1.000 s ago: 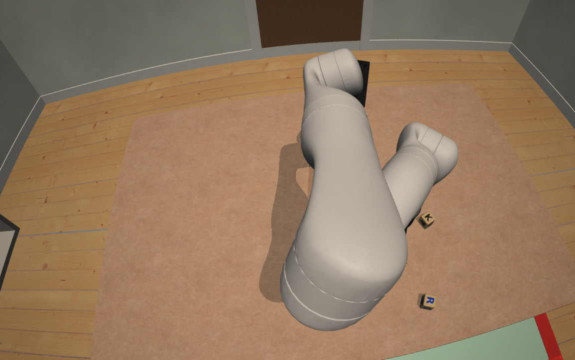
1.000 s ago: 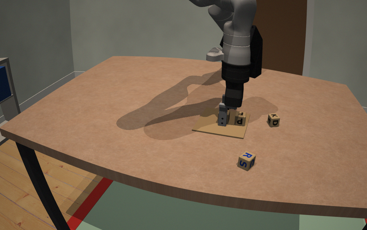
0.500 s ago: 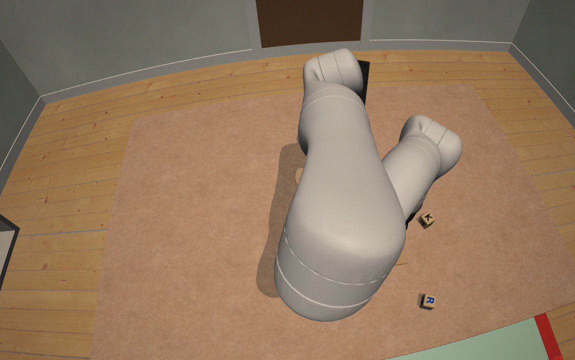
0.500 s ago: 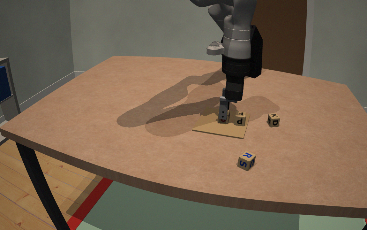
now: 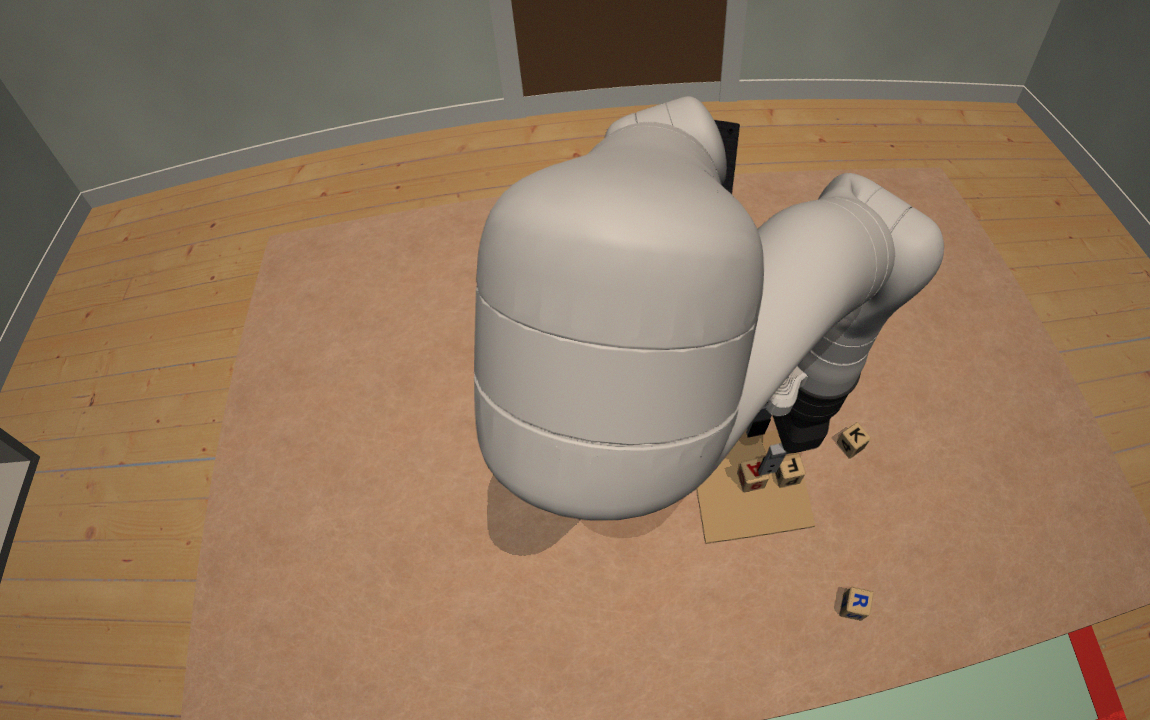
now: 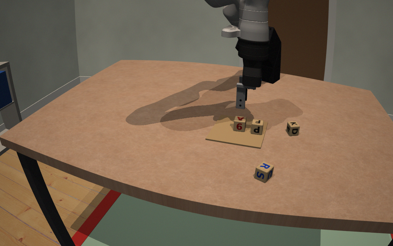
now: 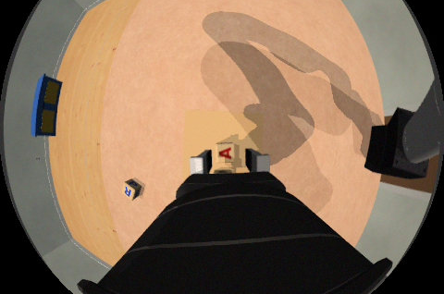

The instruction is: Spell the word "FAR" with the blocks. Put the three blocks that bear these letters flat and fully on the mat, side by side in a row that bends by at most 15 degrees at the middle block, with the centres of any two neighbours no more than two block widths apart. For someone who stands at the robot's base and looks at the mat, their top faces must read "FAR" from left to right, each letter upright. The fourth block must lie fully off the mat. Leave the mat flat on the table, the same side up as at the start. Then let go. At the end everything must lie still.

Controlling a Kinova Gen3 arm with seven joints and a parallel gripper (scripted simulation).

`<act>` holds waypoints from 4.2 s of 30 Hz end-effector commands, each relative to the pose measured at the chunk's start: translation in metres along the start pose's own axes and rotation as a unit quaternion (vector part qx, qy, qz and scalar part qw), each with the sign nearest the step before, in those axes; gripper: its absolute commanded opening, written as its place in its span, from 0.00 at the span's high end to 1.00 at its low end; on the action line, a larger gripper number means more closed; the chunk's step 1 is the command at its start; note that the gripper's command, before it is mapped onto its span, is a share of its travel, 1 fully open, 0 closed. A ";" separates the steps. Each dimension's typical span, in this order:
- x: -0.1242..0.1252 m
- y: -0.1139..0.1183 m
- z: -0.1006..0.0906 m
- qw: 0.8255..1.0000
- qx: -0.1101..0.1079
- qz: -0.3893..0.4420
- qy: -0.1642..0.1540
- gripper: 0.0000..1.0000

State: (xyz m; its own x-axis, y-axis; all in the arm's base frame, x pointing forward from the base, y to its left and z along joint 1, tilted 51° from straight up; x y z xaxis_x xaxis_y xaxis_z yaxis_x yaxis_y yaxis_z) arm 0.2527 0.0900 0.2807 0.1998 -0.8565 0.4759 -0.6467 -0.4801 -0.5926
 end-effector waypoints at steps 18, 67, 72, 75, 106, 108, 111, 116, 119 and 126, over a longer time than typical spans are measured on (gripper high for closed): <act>0.002 -0.003 -0.021 1.000 0.017 0.006 0.000 0.00; 0.002 0.001 -0.020 1.000 0.017 -0.002 0.000 0.00; 0.002 0.001 -0.020 1.000 0.017 -0.002 0.000 0.00; 0.002 0.001 -0.020 1.000 0.017 -0.002 0.000 0.00; 0.002 -0.001 0.001 1.000 0.008 0.004 0.001 0.00; 0.001 -0.002 0.004 1.000 0.007 0.004 0.001 0.00; 0.001 -0.002 0.009 1.000 0.005 0.004 0.002 0.00; 0.001 -0.003 0.015 1.000 0.003 0.004 0.002 0.00; 0.001 -0.003 0.018 1.000 0.003 0.003 0.002 0.00; 0.001 -0.002 0.026 1.000 0.005 0.001 0.001 0.00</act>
State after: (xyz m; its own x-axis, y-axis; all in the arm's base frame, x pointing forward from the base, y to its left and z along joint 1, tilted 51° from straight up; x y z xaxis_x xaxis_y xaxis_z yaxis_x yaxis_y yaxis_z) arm 0.2742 0.0885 0.2700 0.1932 -0.8605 0.4713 -0.6312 -0.4768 -0.6118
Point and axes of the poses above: the point where the finger pads meet when closed, its own z axis out along the fingers, its own y axis across the jaws, x = y × z, the point moved 10 cm from there along -z, back along the fingers, and after that the axes turned 15 degrees about -z, right-handed, at the moved point
